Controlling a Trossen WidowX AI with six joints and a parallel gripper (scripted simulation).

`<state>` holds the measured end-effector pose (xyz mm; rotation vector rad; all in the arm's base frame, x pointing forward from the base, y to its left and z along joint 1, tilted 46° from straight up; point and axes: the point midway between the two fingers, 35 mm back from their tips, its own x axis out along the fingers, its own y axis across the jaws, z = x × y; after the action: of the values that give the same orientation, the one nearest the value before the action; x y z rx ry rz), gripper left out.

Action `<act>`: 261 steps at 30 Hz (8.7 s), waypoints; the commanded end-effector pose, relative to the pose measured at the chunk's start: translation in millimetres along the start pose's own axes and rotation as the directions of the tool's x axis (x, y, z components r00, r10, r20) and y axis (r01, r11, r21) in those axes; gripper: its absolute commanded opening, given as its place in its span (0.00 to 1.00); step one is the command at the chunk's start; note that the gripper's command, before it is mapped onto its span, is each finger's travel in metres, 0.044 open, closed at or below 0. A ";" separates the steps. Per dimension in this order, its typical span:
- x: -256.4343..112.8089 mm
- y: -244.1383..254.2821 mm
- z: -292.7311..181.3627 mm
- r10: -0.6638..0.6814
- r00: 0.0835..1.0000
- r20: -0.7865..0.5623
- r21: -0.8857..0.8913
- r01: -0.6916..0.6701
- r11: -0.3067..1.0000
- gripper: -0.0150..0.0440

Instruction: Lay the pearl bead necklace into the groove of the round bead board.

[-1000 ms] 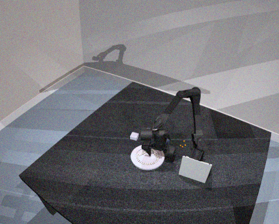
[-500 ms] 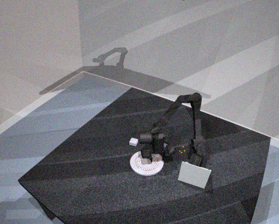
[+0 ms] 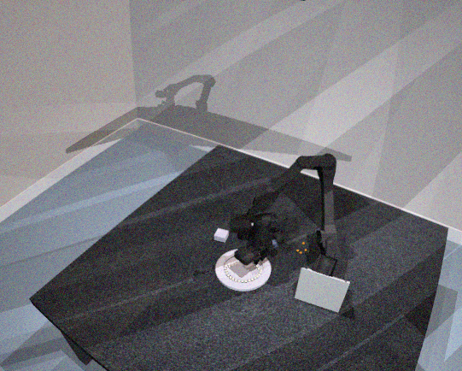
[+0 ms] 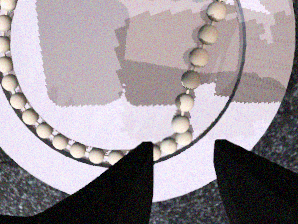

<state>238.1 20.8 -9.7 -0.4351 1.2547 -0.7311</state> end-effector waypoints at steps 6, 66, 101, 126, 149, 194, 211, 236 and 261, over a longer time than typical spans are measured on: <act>5.8 1.4 1.8 0.008 1.000 0.001 0.004 -0.008 1.000 0.46; 35.7 -0.1 -0.1 0.003 1.000 -0.006 0.000 -0.003 1.000 0.25; 35.1 -11.9 -2.8 0.003 1.000 -0.005 0.000 -0.003 1.000 0.30; 29.7 -12.9 -4.7 -0.006 1.000 -0.007 -0.007 0.005 1.000 1.00; 3.6 -10.8 6.7 -0.004 1.000 -0.008 -0.189 0.003 0.982 0.46; 35.7 -9.8 8.2 0.002 1.000 -0.006 -0.182 -0.003 0.983 0.25; 35.7 -9.8 8.2 0.002 1.000 -0.006 -0.182 -0.003 0.983 0.25; 29.7 -21.6 5.8 -0.006 1.000 -0.007 -0.189 0.004 0.982 0.25; 35.0 -19.1 7.4 0.004 1.000 -0.003 -0.186 -0.005 0.982 0.61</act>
<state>244.8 -18.1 -19.4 -0.5841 1.3321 -0.6129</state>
